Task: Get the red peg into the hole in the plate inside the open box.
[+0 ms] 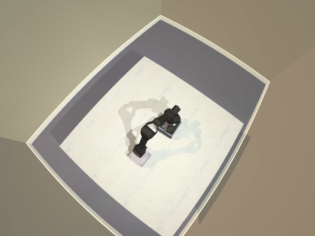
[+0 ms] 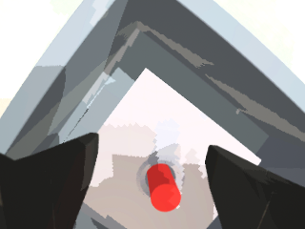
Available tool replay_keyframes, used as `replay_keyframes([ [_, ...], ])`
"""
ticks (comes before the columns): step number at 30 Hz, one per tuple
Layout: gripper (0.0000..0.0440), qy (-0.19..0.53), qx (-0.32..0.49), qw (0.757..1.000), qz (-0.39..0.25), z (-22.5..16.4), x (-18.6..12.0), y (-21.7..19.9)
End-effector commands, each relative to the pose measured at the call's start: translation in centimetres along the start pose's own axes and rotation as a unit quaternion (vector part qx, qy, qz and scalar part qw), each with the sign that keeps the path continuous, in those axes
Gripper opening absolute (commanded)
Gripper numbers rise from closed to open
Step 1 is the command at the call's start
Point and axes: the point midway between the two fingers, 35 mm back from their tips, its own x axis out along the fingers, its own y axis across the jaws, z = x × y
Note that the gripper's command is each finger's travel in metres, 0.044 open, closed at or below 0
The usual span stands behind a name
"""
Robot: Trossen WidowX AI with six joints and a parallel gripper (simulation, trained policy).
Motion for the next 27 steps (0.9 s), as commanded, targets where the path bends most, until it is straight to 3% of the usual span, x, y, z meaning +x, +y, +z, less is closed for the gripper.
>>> replay_keyframes([
  [1, 0.032, -0.008, -0.006, 1.0, 0.001, 1.3, 0.1, 0.6],
  [8, 0.0439, -0.03, -0.007, 0.999, 0.008, 3.7, 0.2, 1.2],
  [18, 0.044, -0.082, 0.016, 0.996, 0.026, 8.0, -0.9, 1.4],
  [27, 0.044, -0.084, 0.017, 0.996, 0.026, 8.2, -1.0, 1.4],
])
